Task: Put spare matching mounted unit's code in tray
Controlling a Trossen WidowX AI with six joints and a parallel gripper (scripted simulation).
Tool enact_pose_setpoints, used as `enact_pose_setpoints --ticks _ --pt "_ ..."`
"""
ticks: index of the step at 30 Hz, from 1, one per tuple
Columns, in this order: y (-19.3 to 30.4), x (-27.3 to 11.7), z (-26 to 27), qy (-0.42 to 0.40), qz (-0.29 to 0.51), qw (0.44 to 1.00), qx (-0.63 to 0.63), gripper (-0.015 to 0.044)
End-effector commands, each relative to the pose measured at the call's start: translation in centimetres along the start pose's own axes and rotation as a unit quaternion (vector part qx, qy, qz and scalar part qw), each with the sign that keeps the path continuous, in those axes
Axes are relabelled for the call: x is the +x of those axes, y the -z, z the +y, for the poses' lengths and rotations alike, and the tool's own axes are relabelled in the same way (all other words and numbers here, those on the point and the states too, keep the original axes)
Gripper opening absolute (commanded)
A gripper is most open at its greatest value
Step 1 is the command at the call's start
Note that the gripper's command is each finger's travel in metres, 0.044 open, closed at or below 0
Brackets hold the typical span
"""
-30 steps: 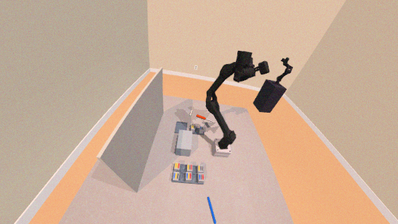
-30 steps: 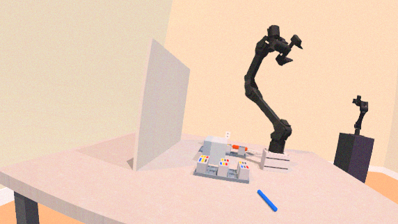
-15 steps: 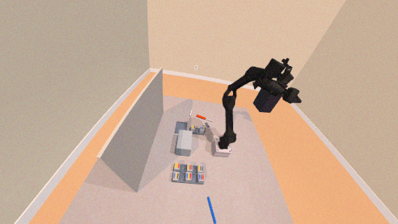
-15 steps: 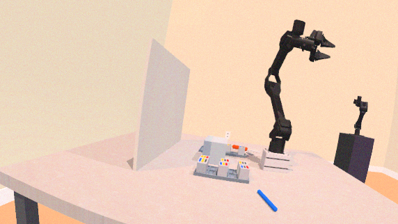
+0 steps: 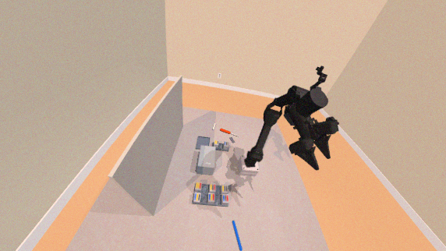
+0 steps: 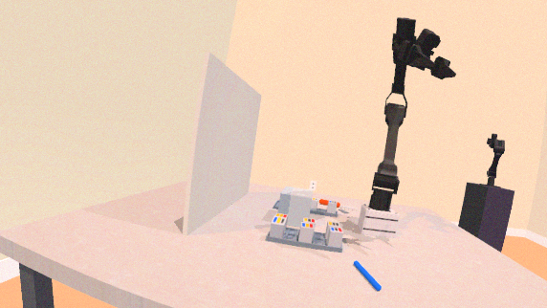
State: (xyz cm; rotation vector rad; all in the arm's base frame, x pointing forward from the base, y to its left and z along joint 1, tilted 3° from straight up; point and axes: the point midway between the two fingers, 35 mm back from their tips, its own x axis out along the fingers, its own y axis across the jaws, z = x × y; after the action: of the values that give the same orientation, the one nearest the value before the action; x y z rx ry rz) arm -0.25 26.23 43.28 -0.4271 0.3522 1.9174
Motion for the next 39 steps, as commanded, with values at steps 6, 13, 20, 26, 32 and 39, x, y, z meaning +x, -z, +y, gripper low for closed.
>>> enact_pose_setpoints --ticks 6,13,20,26,32,39 --pt "6.1 -0.5 -12.8 0.187 0.092 0.965 0.161 0.044" --pt "13.2 -4.1 -20.8 0.288 0.149 0.897 0.301 0.044" --pt "21.0 -9.3 -25.7 0.366 0.191 0.802 0.431 0.044" --pt "27.3 -14.4 -27.7 0.417 0.21 0.721 0.513 0.044" --pt "33.0 -18.8 -27.8 0.449 0.23 0.628 0.592 0.044" --pt "42.5 -25.9 -24.7 0.473 0.261 0.447 0.713 0.044"
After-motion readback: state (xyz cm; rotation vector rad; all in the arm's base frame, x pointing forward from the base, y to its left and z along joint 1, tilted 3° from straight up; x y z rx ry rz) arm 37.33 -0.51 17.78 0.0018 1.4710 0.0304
